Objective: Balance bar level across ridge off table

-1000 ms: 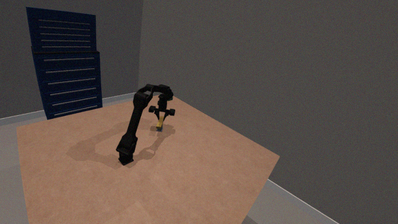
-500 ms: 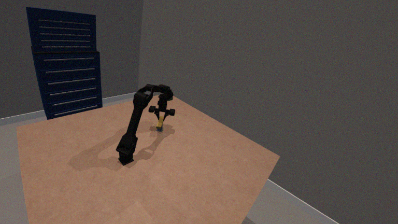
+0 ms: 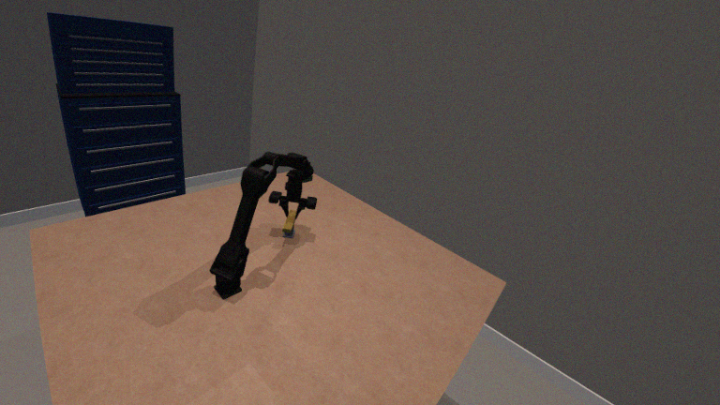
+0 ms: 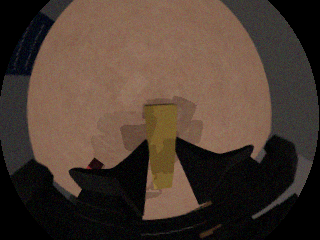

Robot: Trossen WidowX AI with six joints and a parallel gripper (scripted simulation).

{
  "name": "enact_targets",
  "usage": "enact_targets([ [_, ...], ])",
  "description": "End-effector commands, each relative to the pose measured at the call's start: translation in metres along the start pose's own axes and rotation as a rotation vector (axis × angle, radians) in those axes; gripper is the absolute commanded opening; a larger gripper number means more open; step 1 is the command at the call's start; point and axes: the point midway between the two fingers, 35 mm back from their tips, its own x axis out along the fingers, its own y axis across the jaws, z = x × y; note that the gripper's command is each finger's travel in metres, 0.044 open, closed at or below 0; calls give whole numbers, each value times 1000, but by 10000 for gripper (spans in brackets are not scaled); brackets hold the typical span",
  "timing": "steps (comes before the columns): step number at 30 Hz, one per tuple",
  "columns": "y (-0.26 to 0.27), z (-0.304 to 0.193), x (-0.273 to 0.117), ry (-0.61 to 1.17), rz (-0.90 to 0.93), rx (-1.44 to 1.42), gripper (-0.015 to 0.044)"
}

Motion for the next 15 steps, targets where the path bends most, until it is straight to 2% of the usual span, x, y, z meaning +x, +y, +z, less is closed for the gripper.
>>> enact_targets([
  [1,0,0,0,0,0,0,0],
  [11,0,0,0,0,0,0,0],
  [15,0,0,0,0,0,0,105],
])
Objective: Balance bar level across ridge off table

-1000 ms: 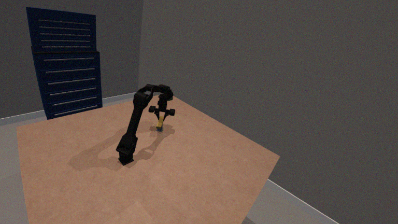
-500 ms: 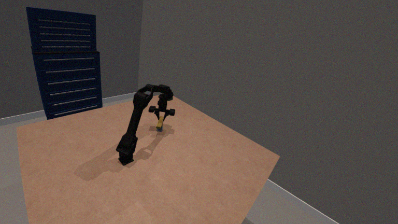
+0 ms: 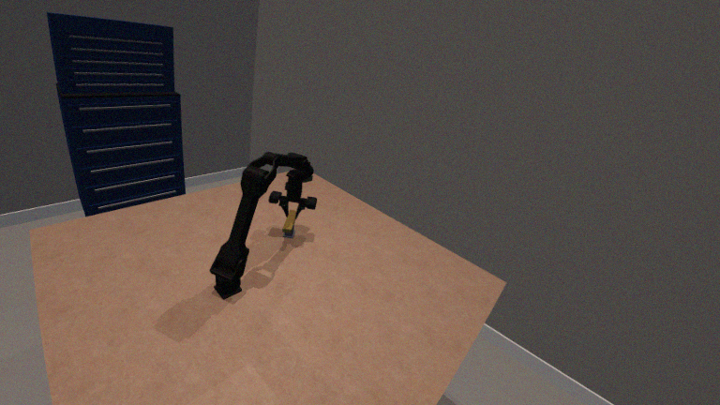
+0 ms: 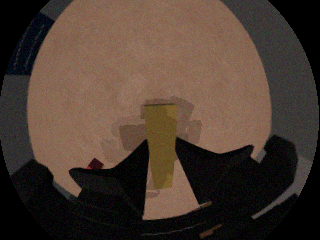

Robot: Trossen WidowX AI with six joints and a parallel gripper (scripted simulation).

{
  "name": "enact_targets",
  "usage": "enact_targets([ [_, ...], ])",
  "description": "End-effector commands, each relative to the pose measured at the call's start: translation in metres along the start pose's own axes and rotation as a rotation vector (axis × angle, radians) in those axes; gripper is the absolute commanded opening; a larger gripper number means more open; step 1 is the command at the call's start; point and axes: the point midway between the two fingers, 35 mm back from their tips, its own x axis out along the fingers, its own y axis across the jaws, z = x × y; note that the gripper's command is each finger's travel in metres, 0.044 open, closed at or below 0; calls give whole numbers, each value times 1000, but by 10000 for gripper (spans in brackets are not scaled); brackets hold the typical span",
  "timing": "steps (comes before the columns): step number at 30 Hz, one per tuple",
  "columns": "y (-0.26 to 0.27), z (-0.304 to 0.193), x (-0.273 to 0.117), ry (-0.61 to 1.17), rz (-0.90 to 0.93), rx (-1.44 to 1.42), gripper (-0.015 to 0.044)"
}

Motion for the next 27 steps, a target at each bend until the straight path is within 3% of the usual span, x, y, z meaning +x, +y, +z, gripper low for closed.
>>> enact_targets([
  [1,0,0,0,0,0,0,131],
  [3,0,0,0,0,0,0,167],
  [27,0,0,0,0,0,0,170],
])
